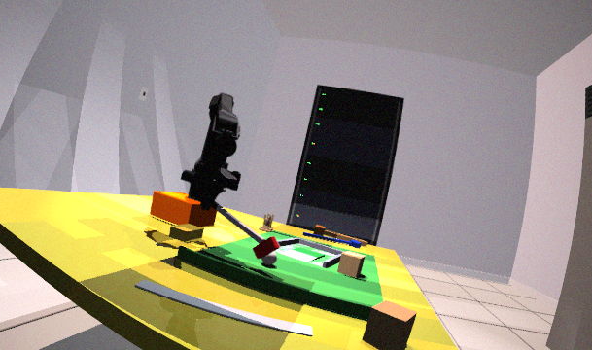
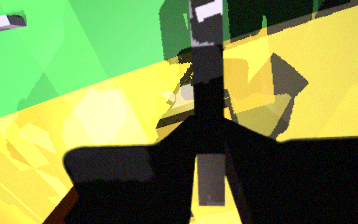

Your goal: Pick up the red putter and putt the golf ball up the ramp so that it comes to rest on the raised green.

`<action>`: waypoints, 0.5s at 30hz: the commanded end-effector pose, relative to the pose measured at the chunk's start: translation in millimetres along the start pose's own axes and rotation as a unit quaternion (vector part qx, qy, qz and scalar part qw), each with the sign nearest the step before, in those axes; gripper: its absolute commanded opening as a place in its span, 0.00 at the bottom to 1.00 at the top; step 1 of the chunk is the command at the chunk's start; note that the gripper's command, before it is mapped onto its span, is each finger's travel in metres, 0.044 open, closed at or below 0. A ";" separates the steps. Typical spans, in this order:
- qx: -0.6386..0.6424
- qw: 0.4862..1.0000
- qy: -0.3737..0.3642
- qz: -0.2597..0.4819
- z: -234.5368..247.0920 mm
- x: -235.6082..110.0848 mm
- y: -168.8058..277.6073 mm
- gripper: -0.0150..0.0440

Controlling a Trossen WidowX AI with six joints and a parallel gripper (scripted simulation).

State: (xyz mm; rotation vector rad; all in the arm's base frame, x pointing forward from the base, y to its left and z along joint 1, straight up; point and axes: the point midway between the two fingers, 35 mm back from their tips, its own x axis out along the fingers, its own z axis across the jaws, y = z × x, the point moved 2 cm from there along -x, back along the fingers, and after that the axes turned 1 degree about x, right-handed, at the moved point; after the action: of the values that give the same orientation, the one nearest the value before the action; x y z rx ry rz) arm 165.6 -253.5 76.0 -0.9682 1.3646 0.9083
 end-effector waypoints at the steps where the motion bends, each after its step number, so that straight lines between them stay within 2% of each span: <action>1: 0.003 1.000 0.000 -0.001 0.3 5.2 0.2 0.25; 15: 0.003 1.000 0.000 -0.001 0.6 26.6 0.5 0.25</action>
State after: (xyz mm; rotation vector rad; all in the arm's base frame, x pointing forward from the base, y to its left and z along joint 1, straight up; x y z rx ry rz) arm 165.9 -254.1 52.2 -0.9665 1.3646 0.9099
